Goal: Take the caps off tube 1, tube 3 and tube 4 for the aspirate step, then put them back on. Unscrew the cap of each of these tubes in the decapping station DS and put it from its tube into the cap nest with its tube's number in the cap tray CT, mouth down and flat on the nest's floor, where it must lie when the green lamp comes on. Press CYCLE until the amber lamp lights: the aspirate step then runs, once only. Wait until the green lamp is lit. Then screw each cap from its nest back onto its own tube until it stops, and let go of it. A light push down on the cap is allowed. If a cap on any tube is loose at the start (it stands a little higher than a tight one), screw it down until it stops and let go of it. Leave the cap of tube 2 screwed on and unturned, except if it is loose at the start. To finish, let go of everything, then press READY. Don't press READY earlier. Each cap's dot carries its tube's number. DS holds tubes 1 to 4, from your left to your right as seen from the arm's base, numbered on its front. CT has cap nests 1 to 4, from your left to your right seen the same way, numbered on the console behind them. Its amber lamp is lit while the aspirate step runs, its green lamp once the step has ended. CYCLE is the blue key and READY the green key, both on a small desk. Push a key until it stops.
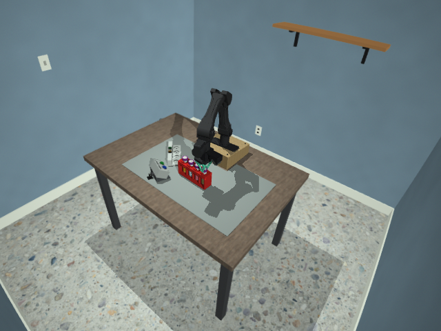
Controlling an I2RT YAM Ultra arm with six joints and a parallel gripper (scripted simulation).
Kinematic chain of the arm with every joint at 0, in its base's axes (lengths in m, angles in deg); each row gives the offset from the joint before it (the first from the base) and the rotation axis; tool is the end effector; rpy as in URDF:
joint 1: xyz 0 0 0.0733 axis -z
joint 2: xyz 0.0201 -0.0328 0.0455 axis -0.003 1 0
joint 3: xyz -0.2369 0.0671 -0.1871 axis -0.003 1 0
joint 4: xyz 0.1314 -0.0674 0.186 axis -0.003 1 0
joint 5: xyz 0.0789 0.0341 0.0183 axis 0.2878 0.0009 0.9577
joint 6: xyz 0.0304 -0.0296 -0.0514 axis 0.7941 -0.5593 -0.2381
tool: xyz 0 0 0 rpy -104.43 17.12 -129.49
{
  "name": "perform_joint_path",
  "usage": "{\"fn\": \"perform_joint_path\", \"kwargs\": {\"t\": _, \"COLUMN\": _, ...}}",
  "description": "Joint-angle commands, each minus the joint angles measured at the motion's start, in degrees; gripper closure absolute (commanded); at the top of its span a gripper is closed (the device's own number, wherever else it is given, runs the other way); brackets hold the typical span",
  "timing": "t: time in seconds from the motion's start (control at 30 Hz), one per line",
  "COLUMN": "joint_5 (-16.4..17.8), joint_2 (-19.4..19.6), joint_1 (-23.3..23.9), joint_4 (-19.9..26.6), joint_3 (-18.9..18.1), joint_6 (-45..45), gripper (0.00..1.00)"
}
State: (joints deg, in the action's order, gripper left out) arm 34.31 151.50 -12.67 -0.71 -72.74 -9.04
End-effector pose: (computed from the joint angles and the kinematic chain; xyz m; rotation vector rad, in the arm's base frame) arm 0.3276 0.0759 0.1809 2.0668 -2.2693 -0.0663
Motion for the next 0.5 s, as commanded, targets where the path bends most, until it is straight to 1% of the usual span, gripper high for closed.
{"fn": "perform_joint_path", "kwargs": {"t": 0.0, "joint_5": 0.01, "joint_2": -0.34, "joint_1": 0.08, "joint_4": 0.03, "joint_3": -0.32, "joint_6": -11.69, "gripper": 1.0}}
{"fn": "perform_joint_path", "kwargs": {"t": 0.2, "joint_5": 0.01, "joint_2": -0.35, "joint_1": 0.09, "joint_4": 0.07, "joint_3": -0.35, "joint_6": -28.35, "gripper": 1.0}}
{"fn": "perform_joint_path", "kwargs": {"t": 0.47, "joint_5": 0.01, "joint_2": -0.35, "joint_1": 0.09, "joint_4": 0.07, "joint_3": -0.35, "joint_6": -28.35, "gripper": 1.0}}
